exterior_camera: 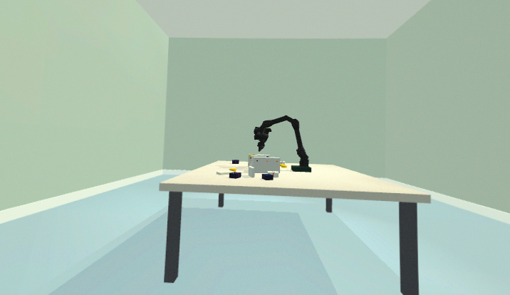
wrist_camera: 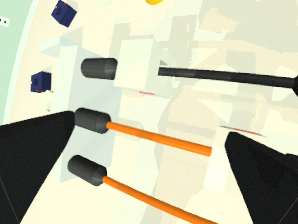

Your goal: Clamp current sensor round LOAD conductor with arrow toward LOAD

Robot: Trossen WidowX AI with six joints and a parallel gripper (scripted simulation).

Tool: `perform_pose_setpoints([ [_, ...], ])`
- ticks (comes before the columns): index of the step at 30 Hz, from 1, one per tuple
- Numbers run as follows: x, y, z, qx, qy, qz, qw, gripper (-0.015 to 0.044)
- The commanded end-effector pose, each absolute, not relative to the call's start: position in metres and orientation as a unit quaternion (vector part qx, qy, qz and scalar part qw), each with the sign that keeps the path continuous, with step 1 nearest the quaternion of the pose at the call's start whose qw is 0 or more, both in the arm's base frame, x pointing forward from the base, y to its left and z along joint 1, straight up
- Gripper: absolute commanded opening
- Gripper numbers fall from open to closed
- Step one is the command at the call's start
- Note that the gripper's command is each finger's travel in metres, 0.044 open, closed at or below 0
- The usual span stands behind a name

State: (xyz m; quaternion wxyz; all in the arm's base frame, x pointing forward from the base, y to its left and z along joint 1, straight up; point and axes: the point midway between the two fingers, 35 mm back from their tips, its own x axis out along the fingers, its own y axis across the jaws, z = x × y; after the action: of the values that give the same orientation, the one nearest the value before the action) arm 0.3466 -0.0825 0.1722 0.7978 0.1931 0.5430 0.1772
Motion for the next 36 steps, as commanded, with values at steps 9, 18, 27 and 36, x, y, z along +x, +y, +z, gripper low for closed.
perform_pose_setpoints([
  [9, 0.327, -0.129, 0.183, -0.080, 0.278, 0.394, 0.873, 0.0440],
  [18, 0.327, -0.129, 0.183, -0.080, 0.278, 0.394, 0.873, 0.0440],
  [27, 0.329, -0.126, 0.185, -0.058, 0.306, 0.381, 0.870, 0.0440],
  [36, 0.332, -0.119, 0.181, -0.016, 0.350, 0.365, 0.863, 0.0440],
])
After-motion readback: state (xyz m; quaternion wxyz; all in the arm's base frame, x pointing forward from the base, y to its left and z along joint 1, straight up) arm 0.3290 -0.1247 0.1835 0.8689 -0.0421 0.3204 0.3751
